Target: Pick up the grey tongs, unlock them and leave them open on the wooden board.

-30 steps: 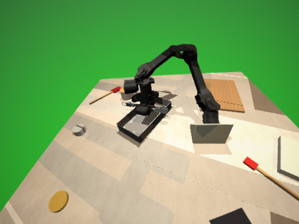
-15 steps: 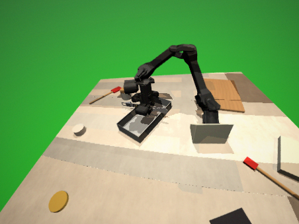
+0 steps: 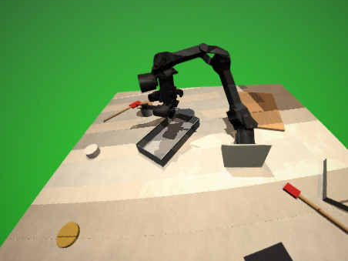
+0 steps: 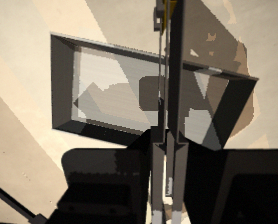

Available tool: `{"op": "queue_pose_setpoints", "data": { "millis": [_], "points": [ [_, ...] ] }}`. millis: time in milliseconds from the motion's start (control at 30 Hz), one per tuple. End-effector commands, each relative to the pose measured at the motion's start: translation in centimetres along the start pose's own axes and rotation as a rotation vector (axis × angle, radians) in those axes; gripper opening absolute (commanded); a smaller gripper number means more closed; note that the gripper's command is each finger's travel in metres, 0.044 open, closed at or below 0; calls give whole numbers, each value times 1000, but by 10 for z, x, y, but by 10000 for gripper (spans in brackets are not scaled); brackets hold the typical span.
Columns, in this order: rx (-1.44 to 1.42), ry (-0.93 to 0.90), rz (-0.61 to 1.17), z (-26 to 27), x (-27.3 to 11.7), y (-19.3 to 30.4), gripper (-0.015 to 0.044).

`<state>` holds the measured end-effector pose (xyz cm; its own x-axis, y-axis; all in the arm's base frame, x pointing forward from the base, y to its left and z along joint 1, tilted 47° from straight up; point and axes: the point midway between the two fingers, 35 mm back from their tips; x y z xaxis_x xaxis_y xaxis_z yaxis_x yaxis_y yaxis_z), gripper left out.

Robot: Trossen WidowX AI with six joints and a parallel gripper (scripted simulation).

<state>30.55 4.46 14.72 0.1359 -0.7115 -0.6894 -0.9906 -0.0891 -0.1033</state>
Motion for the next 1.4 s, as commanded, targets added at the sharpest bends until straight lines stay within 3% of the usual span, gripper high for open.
{"op": "queue_pose_setpoints", "data": {
  "millis": [0,300,1367],
  "points": [
    [7,0,4,-1,-9,1,-150],
    [35,-1,10,-12,-5,3,-150],
    [736,-31,-9,-182,-4,89,-150]
  ]
}}
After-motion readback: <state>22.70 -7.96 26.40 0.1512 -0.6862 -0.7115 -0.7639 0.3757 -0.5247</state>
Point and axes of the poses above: the point midway between the two fingers, 35 mm back from their tips, its own x axis out along the fingers, its own z axis across the jaws, y = z × x, and after that the axes turned 10 degrees about -x, right-handed
